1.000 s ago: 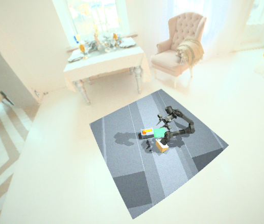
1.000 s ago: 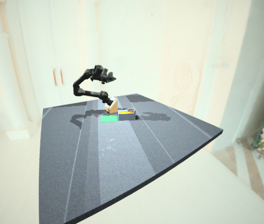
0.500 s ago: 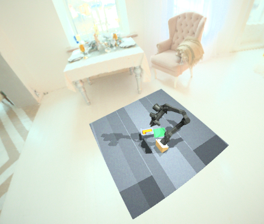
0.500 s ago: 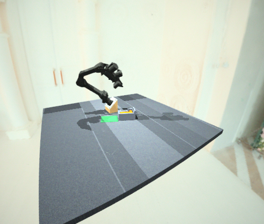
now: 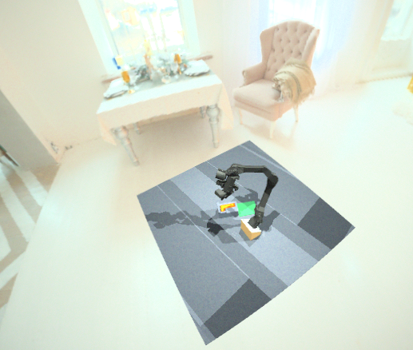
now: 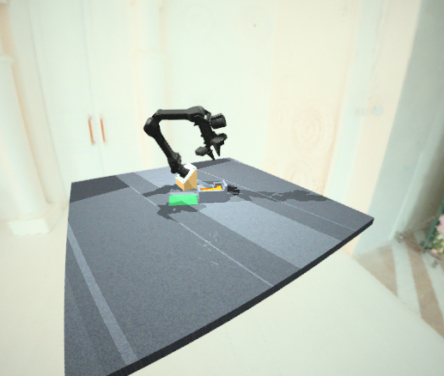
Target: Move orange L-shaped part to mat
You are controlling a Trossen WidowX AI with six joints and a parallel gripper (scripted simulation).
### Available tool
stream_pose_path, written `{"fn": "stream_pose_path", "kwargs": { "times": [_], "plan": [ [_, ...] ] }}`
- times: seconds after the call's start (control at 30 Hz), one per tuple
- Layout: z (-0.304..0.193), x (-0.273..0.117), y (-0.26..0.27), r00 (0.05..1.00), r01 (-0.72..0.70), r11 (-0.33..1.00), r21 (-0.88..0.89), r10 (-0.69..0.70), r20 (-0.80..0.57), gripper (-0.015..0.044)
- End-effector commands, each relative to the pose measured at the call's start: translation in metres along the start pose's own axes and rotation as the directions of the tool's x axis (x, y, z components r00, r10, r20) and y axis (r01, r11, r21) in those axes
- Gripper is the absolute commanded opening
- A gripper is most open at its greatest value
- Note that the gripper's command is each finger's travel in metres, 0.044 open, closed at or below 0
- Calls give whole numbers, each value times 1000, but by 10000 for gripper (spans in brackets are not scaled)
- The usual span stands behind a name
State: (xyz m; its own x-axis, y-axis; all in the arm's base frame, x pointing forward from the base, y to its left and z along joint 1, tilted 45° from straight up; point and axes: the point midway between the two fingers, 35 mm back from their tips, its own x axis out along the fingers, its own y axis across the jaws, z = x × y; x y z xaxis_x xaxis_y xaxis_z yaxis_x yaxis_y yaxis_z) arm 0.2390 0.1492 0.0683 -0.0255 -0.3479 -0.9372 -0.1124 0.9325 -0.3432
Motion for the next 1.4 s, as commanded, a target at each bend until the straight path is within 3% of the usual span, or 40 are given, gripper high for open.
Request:
{"fn": "stream_pose_path", "kwargs": {
  "times": [0.0, 0.17, 0.53, 0.83, 1.37],
  "plan": [
    [33, 58, -3, 953, 294, 853, 432, -294, -69, 180],
    [42, 79, -4, 920, 360, 747, 559, -384, -78, 180],
    [42, 79, -4, 920, 360, 747, 559, -384, -78, 180],
    [37, 145, -32, 919, 361, 746, 559, -387, -77, 180],
    [36, 159, -38, 919, 361, 746, 559, -387, -77, 180]
  ]
}}
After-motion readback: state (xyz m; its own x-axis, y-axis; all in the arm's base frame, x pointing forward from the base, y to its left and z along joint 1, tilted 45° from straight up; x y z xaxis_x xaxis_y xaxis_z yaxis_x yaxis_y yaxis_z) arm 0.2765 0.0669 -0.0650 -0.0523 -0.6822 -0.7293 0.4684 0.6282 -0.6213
